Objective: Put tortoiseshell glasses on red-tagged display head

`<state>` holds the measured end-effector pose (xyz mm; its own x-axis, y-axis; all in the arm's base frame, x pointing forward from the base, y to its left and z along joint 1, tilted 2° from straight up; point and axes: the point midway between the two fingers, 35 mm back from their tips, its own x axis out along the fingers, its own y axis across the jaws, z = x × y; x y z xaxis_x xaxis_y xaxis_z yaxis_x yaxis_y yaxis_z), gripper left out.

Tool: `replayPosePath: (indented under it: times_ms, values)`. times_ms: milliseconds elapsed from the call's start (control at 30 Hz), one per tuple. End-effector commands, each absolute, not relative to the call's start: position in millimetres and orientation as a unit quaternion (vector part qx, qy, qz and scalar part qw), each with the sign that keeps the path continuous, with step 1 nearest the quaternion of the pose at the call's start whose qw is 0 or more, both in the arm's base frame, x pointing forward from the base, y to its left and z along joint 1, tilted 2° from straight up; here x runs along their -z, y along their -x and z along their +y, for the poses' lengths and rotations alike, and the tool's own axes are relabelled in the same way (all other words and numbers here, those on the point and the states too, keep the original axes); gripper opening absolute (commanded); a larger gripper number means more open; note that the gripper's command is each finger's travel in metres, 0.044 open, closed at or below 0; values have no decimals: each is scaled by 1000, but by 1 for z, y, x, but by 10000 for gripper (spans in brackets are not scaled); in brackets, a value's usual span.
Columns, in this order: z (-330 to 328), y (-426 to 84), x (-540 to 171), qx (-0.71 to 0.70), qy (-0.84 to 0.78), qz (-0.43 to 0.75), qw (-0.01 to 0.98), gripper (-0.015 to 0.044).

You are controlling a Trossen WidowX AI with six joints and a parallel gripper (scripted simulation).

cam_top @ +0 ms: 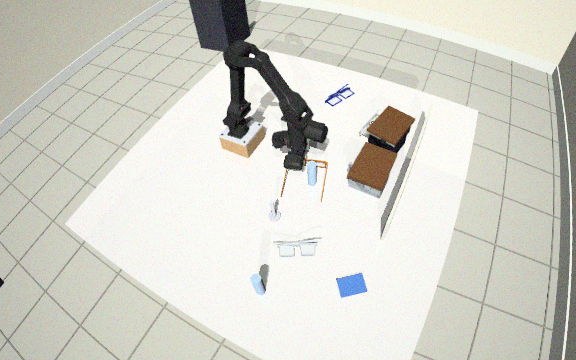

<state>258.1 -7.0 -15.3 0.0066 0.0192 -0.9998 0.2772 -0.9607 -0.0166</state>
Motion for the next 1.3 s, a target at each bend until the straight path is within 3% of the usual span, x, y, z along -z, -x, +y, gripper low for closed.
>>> replayPosePath:
  times_ms: [0,800,1100,1200,1267]
  values:
    - [-7,-258,15,697,-704,105,93,105]
    - [-17,-260,8,697,-704,105,90,107]
    - [-8,-257,-42,697,-704,106,89,107]
    - [-10,-260,-35,694,-706,105,93,186]
    - [-10,-260,-35,694,-706,105,93,200]
